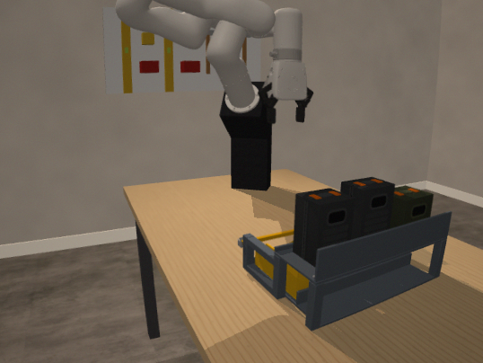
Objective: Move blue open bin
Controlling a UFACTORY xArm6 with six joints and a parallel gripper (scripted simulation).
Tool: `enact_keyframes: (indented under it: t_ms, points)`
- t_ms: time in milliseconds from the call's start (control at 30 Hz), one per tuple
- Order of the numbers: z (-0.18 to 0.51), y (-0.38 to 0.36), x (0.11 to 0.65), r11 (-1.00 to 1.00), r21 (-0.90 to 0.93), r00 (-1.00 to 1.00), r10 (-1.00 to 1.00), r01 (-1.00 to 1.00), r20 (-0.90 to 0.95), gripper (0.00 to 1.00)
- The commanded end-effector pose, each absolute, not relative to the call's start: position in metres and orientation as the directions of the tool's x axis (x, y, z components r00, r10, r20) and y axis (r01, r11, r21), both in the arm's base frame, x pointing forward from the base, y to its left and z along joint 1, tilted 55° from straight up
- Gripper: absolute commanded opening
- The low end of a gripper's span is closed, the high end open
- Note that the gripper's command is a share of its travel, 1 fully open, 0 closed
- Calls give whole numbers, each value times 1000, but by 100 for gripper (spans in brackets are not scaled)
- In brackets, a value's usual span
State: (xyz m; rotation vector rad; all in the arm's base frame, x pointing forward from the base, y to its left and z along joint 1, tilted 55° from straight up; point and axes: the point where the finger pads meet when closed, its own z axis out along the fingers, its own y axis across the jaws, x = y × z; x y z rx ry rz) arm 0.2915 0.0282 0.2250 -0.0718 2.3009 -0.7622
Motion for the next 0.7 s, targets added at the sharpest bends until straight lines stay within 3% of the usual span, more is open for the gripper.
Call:
enact_keyframes:
  t_ms: [0,67,467,667]
  points:
    - [226,29,292,855,-444,-719,-128,269,-683,100]
    - [226,29,292,864,-370,-687,-39,342,-725,100]
    - [226,29,292,864,-370,-687,-39,342,-725,100]
    - [226,29,292,845,-172,-577,184,507,-796,100]
